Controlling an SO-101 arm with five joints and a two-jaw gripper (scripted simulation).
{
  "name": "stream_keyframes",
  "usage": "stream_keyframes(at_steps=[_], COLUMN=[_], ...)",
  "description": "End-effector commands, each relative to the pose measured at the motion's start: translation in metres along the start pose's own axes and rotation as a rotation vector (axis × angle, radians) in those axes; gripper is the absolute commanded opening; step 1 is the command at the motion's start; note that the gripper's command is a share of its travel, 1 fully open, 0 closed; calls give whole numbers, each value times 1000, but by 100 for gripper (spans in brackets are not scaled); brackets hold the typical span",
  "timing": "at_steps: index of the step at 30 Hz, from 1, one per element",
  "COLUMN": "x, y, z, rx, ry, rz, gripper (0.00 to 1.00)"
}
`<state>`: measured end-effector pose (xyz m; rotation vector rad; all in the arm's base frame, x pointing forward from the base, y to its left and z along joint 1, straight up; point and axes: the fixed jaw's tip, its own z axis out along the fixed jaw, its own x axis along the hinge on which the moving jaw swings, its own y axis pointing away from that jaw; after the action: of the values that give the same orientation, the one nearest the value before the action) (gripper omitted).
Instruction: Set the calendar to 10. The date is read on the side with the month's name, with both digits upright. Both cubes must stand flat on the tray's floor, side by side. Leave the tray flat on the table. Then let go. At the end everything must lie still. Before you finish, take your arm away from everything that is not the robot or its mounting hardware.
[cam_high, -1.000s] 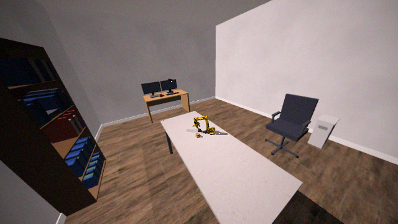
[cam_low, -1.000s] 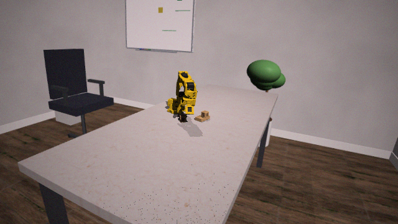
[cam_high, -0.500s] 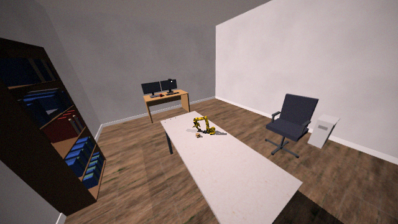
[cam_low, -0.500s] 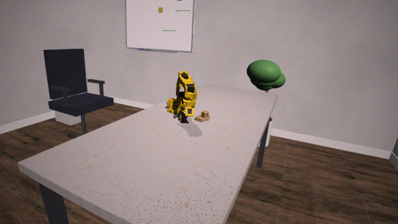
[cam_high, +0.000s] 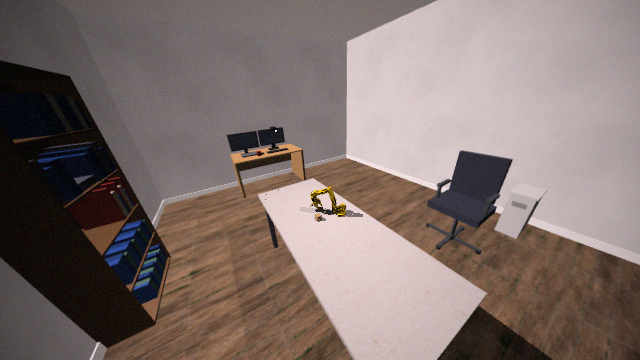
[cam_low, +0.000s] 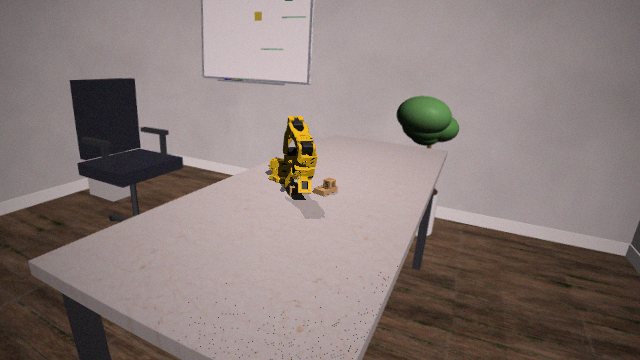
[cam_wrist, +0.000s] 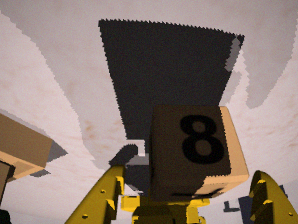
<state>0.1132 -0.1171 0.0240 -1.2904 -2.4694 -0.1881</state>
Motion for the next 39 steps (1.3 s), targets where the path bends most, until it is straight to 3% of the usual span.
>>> stream_keyframes(at_steps=[1, 23, 39], x=[-7, -8, -9], y=[2, 2, -2], z=[-5, -1, 0], rx=[-4, -3, -11], ry=[-47, -33, -29], rz=[1, 1, 1], gripper=[35, 34, 27])
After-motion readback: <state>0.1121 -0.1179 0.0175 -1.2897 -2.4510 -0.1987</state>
